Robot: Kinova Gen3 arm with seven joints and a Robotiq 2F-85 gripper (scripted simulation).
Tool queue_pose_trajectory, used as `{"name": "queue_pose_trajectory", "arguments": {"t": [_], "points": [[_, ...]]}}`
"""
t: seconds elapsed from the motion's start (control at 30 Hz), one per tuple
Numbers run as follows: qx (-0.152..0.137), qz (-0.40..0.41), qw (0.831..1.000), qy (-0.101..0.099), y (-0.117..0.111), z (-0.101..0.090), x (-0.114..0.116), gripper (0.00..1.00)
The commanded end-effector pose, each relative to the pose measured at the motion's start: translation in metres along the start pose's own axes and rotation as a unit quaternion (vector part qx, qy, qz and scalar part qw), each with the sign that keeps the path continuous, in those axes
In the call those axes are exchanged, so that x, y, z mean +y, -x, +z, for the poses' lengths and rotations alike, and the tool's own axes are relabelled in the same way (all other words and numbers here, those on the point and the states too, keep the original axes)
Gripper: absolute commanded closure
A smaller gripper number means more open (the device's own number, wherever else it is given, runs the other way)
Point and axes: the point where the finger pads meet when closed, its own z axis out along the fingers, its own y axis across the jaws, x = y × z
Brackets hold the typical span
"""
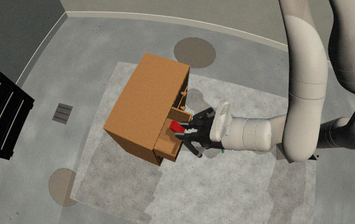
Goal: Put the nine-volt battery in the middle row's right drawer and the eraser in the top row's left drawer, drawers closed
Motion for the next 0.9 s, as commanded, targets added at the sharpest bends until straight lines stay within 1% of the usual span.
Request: {"name": "queue_pose_trajectory", "arguments": {"t": [0.0, 0.87], "points": [[0.002, 0.003, 1.000, 0.005, -0.003, 0.002, 0.008, 0.81], [0.002, 0.003, 1.000, 0.005, -0.011, 0.011, 0.028, 0.81]]}}
